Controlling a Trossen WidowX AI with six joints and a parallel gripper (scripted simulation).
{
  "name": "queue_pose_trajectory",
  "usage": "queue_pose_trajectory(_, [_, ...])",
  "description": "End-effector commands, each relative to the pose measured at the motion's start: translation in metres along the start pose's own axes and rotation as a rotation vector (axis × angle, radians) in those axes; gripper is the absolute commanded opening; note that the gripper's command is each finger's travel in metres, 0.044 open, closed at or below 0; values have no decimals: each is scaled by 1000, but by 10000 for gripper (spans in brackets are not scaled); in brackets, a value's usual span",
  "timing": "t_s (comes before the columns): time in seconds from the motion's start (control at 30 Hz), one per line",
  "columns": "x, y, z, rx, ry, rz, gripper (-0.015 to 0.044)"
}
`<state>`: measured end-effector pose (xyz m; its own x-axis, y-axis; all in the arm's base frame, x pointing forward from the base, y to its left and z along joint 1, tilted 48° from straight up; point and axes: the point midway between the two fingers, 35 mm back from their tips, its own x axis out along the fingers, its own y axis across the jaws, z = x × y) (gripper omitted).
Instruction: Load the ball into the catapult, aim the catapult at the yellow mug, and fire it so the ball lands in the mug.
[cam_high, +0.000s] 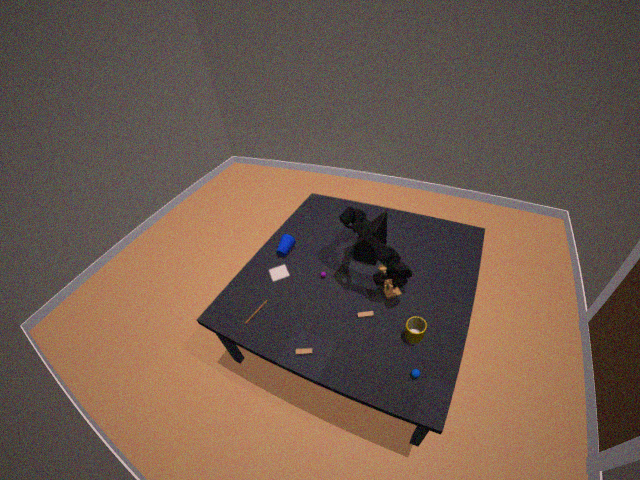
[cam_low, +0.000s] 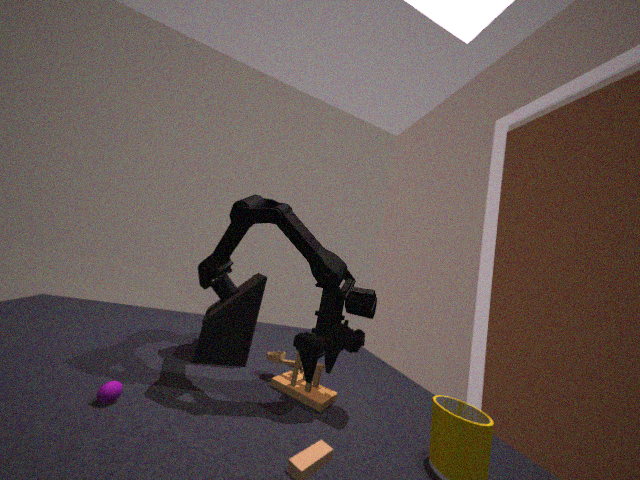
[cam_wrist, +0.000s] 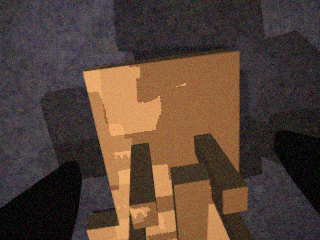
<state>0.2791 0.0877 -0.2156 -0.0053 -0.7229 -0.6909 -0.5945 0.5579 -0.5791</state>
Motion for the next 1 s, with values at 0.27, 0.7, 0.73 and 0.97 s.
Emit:
queue_pose_trajectory(0.27, [18,0,-5,-10,14,-5,440])
queue_pose_trajectory(0.7, [14,0,-3,-2,7,-1,177])
queue_pose_trajectory(0.73, [14,0,-3,-2,7,-1,151])
queue_pose_trajectory(0.97, [12,0,-3,-2,7,-1,65])
